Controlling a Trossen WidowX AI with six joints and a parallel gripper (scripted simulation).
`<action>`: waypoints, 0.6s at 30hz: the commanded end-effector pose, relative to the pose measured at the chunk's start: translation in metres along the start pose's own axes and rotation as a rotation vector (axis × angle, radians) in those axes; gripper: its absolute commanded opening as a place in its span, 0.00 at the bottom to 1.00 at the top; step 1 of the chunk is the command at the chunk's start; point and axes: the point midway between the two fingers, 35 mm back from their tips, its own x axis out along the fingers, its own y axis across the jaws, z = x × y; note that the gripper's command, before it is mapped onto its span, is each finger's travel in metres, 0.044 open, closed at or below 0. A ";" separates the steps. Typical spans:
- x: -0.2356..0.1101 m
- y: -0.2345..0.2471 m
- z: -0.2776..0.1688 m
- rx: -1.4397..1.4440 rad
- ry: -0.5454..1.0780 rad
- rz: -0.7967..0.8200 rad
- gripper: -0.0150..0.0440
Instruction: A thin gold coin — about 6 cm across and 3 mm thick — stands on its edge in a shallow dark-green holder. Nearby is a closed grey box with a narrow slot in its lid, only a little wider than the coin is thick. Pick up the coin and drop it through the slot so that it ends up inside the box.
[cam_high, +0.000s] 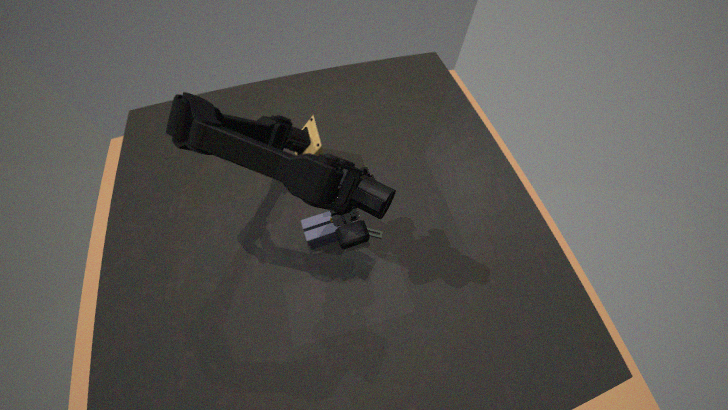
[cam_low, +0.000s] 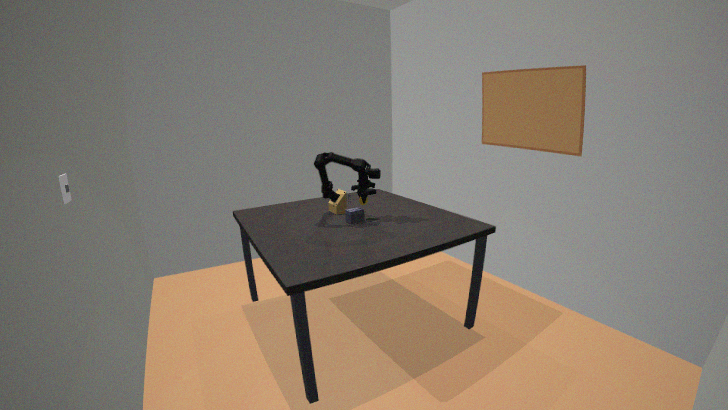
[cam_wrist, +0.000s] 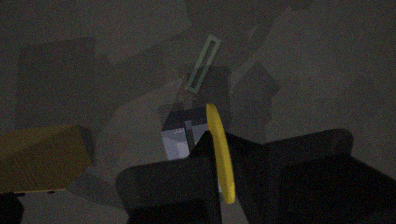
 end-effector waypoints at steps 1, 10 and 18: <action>0.001 0.004 -0.011 -0.008 0.008 0.000 0.25; 0.002 0.012 -0.033 -0.008 0.010 0.001 0.25; 0.003 0.020 -0.051 -0.008 0.012 0.001 0.25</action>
